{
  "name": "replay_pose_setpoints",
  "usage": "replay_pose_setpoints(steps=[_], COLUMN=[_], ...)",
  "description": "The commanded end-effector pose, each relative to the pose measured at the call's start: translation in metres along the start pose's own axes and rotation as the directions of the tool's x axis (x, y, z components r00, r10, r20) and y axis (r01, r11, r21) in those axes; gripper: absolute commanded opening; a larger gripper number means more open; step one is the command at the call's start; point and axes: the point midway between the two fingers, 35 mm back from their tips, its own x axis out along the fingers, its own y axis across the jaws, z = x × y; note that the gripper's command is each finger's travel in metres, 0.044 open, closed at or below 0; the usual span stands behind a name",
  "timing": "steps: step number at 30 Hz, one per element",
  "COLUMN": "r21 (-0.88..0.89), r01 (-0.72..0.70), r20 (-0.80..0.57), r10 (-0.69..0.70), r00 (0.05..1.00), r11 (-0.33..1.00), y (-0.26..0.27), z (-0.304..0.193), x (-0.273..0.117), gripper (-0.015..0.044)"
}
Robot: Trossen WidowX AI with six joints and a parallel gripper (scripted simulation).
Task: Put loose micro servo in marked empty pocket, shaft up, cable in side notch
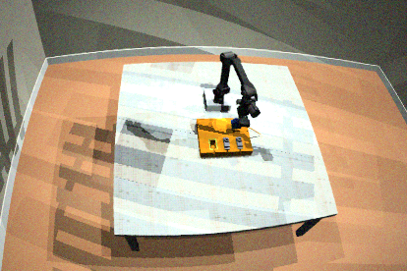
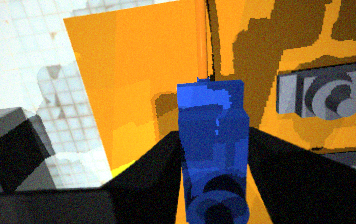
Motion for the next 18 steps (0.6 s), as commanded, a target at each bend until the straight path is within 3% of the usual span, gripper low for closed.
replay_pose_setpoints(steps=[1,18], r21=[0.0,0.001], r01=[0.006,0.007], r20=[0.003,-0.003], r10=[-0.006,-0.007], r00=[1.0,1.0], r11=[1.0,1.0], y=[-0.003,-0.008], z=[-0.014,-0.086], x=[-0.002,-0.002], gripper=[0.0,0.0])
